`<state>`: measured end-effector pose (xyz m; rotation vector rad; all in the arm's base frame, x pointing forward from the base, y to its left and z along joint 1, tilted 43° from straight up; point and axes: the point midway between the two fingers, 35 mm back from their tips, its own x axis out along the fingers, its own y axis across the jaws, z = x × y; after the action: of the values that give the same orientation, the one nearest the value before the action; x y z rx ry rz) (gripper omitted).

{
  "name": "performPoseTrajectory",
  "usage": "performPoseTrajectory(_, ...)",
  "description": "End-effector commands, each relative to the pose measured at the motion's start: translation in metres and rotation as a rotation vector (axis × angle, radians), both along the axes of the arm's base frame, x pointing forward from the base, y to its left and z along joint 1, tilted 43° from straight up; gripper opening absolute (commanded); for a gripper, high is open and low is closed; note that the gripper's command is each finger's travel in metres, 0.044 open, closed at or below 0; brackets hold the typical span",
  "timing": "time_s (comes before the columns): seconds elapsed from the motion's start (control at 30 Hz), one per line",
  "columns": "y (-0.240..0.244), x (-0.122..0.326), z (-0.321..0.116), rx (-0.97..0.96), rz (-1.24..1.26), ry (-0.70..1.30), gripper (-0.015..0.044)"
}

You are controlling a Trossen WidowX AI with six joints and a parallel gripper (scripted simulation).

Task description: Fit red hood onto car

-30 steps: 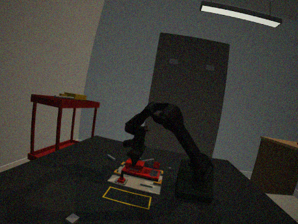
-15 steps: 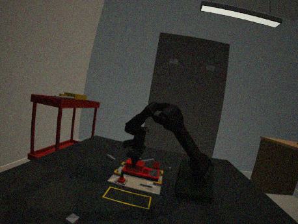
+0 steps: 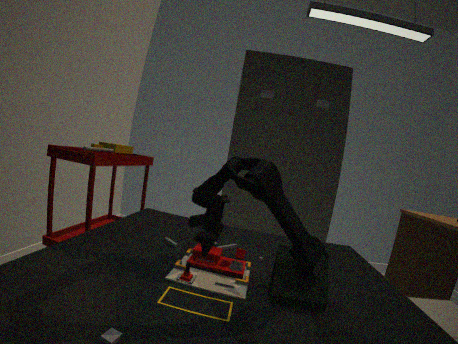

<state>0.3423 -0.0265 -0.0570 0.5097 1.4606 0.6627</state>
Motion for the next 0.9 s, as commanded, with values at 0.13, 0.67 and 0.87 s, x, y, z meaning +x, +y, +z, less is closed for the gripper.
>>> performPoseTrajectory(0.13, 0.0079, -0.0012, -0.0073, -0.003, 0.017, 0.006, 0.0000)
performPoseTrajectory(0.67, 0.0023, 0.0018, -0.0022, -0.007, 0.005, -0.008, 0.0315)
performPoseTrajectory(0.87, 0.0023, 0.0018, -0.0022, -0.007, 0.005, -0.008, 0.0440)
